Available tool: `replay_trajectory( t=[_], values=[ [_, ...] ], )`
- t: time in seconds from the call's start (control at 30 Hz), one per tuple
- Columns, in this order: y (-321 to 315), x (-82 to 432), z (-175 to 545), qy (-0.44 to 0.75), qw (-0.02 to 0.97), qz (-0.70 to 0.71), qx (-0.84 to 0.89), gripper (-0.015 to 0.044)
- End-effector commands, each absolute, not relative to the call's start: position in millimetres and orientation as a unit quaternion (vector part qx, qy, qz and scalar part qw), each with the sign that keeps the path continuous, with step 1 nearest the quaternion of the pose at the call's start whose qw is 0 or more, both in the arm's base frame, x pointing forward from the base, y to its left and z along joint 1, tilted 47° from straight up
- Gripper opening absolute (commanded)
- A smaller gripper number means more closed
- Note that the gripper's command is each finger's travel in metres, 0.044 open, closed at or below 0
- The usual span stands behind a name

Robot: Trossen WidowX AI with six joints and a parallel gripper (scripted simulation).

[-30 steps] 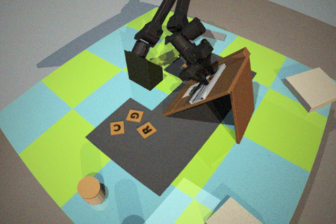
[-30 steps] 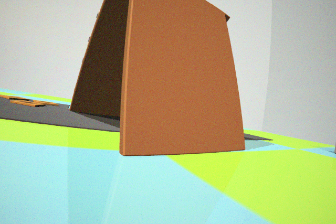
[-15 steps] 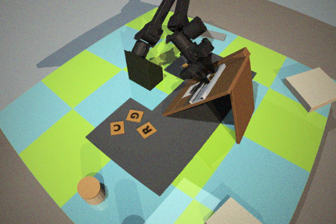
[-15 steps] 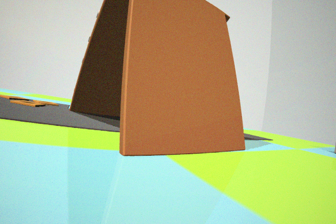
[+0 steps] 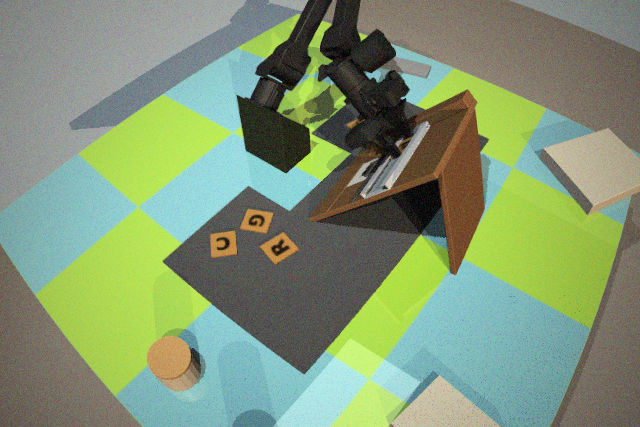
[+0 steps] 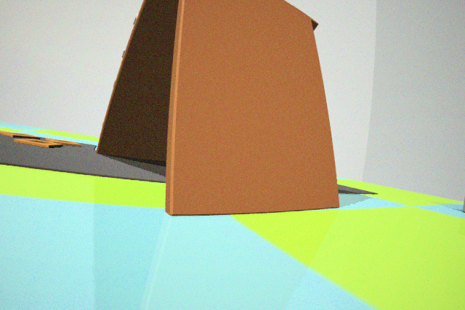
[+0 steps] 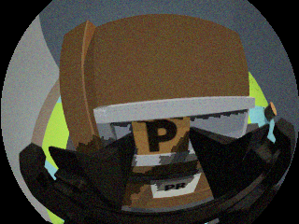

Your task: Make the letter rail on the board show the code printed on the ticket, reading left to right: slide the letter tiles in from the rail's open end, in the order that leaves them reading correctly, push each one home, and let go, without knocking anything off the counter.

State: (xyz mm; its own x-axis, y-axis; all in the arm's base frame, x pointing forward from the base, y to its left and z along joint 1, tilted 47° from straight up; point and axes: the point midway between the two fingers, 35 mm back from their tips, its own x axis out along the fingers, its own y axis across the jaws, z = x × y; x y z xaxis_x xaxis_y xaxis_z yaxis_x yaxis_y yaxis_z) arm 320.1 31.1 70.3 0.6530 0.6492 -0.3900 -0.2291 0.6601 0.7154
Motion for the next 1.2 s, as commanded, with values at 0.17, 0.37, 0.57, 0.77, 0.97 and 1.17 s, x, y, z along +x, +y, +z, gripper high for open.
replay_trajectory(
  t=[0.17, 0.37, 0.57, 0.77, 0.97, 1.17],
  values=[
    [34, 318, 73, 0.329, 0.85, 0.256, 0.323, 0.0],
    [37, 317, 75, 0.329, 0.85, 0.256, 0.323, 0.0],
    [39, 317, 77, 0.329, 0.849, 0.256, 0.323, 0.0],
    [38, 318, 78, 0.327, 0.85, 0.258, 0.322, 0.0079],
    [38, 317, 79, 0.328, 0.85, 0.257, 0.323, 0.0236],
    [33, 312, 82, 0.329, 0.849, 0.256, 0.323, 0.0295]
  ],
)
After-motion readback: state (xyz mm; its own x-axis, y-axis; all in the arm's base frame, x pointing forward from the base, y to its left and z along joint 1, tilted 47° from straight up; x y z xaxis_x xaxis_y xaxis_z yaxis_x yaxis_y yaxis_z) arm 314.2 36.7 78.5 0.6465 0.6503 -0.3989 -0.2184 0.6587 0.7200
